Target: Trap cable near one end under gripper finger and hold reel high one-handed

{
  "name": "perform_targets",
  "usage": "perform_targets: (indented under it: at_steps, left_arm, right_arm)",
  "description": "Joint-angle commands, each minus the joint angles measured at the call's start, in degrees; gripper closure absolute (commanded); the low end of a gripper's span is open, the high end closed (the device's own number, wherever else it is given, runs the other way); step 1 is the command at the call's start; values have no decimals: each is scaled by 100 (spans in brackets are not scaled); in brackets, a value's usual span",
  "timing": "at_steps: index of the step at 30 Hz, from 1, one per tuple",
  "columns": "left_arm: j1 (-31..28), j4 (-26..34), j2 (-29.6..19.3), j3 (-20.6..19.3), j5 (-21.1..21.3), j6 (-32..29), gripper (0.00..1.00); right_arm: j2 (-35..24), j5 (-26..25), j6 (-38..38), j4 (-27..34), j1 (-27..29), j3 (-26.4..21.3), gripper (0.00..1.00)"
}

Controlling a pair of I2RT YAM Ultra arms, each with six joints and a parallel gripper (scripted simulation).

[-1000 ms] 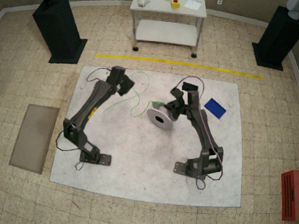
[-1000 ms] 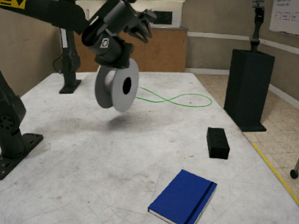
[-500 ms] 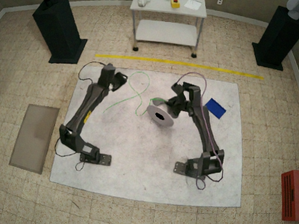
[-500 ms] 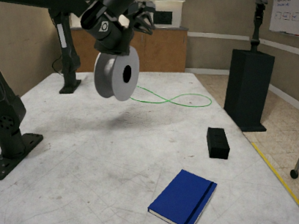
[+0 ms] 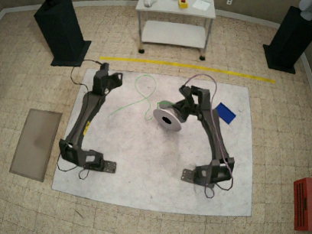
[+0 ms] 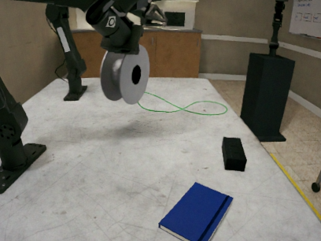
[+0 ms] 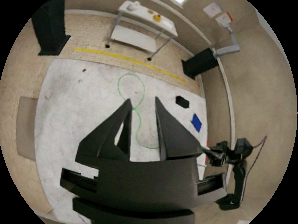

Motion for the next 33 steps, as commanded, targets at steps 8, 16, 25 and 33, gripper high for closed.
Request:
perform_targets:
  at_steps: [8, 16, 25, 33]
  left_arm:
    - [519, 1035, -652, -507, -215, 1630, 70]
    - [793, 1539, -909, -799, -181, 2340, 70]
    - [1079, 2035, -1198, -1083, -310, 3118, 70]
    - [1219, 2291, -1326, -1234, -288, 3460, 70]
  right_arm:
    - [-9, -123, -12, 120, -76, 300, 100]
    - [-9, -123, -12, 120, -77, 309, 100]
    - [-11, -120, 14, 119, -63, 315, 100]
    - [-29, -102, 65, 111, 8, 331, 100]
